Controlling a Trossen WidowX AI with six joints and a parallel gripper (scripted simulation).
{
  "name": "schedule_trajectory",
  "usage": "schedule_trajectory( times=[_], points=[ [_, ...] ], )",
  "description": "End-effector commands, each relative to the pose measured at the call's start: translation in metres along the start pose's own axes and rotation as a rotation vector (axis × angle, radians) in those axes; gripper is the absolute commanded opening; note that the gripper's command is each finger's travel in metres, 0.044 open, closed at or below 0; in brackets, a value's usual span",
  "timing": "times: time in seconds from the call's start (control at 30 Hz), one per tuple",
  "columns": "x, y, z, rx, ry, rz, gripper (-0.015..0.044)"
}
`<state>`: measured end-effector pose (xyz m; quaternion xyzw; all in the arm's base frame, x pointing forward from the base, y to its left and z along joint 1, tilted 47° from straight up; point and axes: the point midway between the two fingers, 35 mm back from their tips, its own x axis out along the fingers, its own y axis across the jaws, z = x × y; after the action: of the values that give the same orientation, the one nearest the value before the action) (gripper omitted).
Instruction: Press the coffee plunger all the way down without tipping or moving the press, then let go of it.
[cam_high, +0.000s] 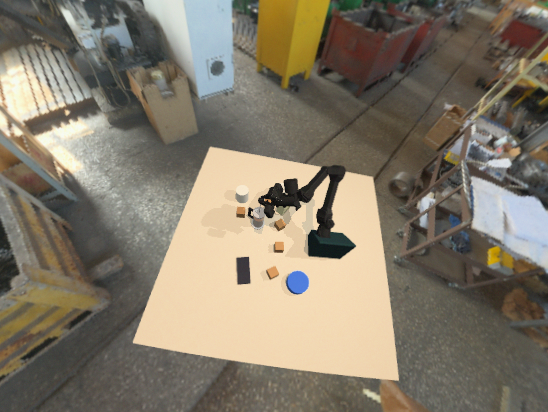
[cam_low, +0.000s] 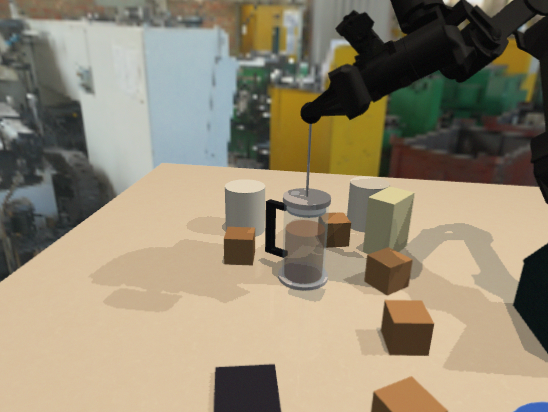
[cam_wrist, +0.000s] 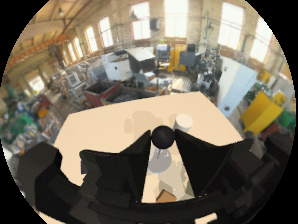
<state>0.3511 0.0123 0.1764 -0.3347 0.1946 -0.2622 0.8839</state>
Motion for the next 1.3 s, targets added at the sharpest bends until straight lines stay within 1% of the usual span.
schedule_trajectory(
  times=[0.0,1.27],
  points=[
    [0.0,0.001,0.0,-0.003,0.0,0.0,0.0124],
    [0.038,0.006,-0.047,-0.001,0.004,0.004,0.0124]
  ],
)
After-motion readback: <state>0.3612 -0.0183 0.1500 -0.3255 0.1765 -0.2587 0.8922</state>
